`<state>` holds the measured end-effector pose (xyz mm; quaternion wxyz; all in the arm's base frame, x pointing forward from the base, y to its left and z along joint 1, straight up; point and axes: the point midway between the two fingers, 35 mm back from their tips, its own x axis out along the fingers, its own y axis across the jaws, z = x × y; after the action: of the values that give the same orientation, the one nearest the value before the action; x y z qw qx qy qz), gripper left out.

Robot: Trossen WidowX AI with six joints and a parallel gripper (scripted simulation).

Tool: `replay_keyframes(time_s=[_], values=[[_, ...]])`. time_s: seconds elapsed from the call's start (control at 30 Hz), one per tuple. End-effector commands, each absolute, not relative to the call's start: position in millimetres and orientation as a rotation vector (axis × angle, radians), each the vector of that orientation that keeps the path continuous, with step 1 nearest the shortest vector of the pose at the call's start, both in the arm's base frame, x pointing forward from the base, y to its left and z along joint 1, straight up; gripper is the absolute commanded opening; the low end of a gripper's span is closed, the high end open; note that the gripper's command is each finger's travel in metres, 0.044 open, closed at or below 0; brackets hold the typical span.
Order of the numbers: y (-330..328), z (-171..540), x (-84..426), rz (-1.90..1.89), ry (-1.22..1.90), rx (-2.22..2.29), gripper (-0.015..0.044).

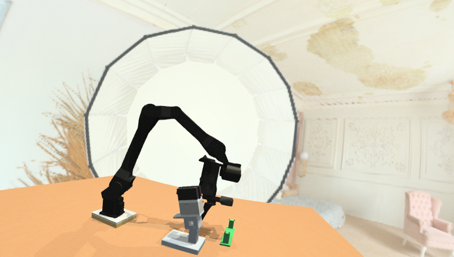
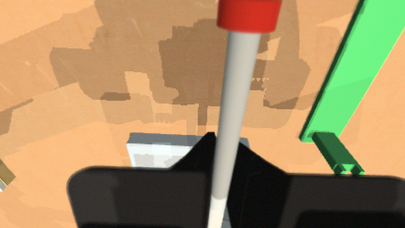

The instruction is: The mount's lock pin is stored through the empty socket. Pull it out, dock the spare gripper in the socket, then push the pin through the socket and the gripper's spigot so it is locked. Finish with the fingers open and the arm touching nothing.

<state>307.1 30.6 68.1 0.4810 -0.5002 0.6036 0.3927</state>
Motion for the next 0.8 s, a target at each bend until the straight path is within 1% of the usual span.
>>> replay_keyframes(time_s=[0.0, 0.77], values=[[28, 68, 307, 0.958, 1.47, -1.222, 0.0], [11, 68, 304, 0.966, 1.475, -1.218, 0.0]])
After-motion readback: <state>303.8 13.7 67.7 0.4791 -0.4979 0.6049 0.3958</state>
